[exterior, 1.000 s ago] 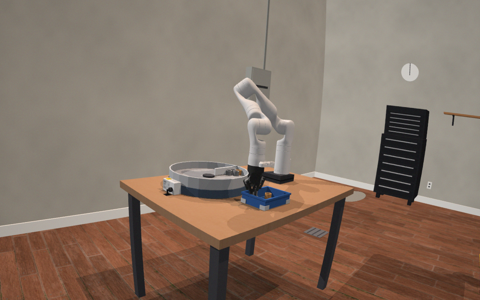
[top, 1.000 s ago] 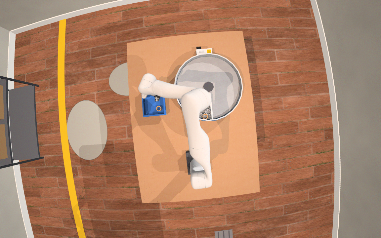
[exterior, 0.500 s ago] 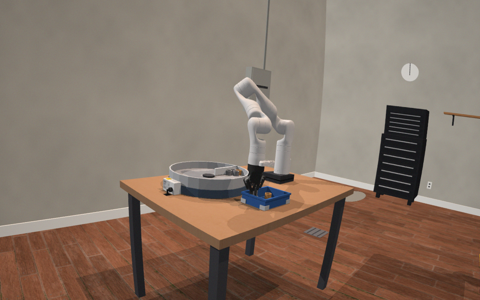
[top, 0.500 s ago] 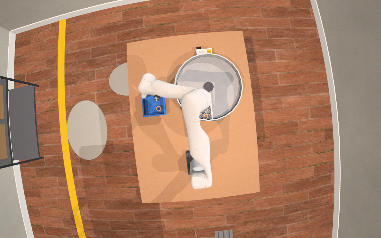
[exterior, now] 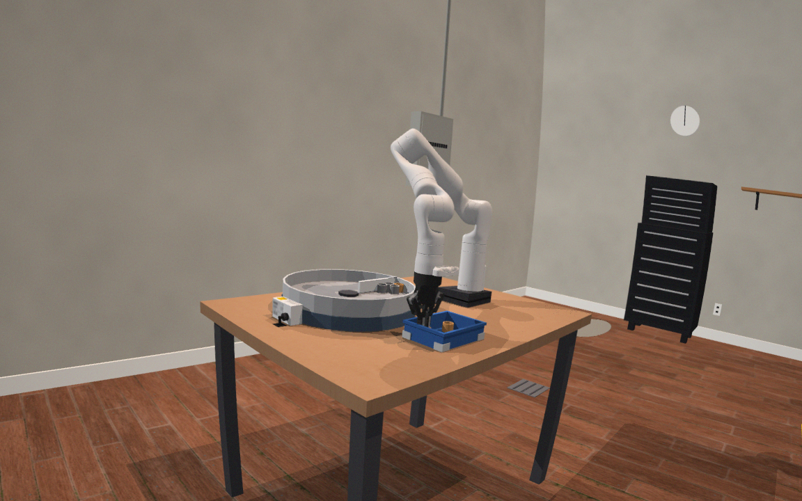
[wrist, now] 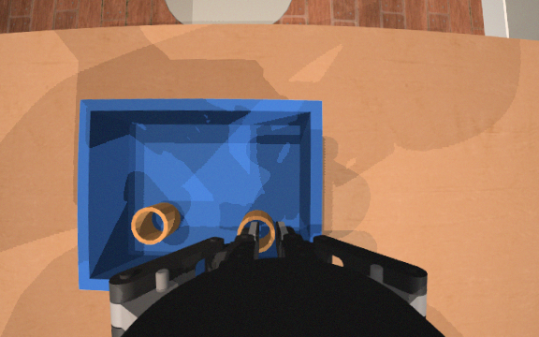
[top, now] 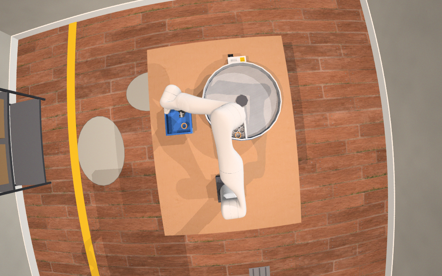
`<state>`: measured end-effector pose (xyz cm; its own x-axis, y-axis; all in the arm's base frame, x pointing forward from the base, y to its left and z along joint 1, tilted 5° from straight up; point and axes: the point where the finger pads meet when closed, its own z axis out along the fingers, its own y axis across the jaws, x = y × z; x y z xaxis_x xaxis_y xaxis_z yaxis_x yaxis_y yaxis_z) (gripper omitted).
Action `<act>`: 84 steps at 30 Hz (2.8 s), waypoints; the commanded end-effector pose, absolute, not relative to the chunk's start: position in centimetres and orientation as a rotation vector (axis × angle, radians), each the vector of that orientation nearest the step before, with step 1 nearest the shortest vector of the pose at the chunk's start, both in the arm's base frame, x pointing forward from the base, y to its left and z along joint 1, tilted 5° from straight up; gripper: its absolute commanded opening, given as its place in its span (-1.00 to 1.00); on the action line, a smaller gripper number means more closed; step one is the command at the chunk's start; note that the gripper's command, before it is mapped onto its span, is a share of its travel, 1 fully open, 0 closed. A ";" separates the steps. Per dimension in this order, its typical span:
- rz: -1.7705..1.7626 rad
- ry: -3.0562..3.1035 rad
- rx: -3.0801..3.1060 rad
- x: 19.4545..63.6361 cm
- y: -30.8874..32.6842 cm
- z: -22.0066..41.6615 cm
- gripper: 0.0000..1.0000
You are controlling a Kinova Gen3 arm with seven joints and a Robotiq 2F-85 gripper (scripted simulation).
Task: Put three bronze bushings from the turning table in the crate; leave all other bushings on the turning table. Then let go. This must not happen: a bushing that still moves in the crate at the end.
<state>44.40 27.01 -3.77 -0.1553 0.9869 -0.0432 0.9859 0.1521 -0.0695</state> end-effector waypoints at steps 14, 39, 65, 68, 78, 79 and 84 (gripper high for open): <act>0.120 -2.376 -2.036 44.6 27.1 -3.2 -0.69; 0.120 -2.376 -2.036 44.7 27.1 -2.5 -0.69; 0.121 -2.376 -2.035 45.2 27.6 6.2 -0.69; 0.121 -2.376 -2.036 45.3 27.7 8.4 -0.69; 0.121 -2.376 -2.036 45.3 27.7 8.4 -0.69; 0.121 -2.376 -2.036 45.3 27.7 8.4 -0.69; 0.122 -2.376 -2.035 45.3 27.7 8.4 -0.69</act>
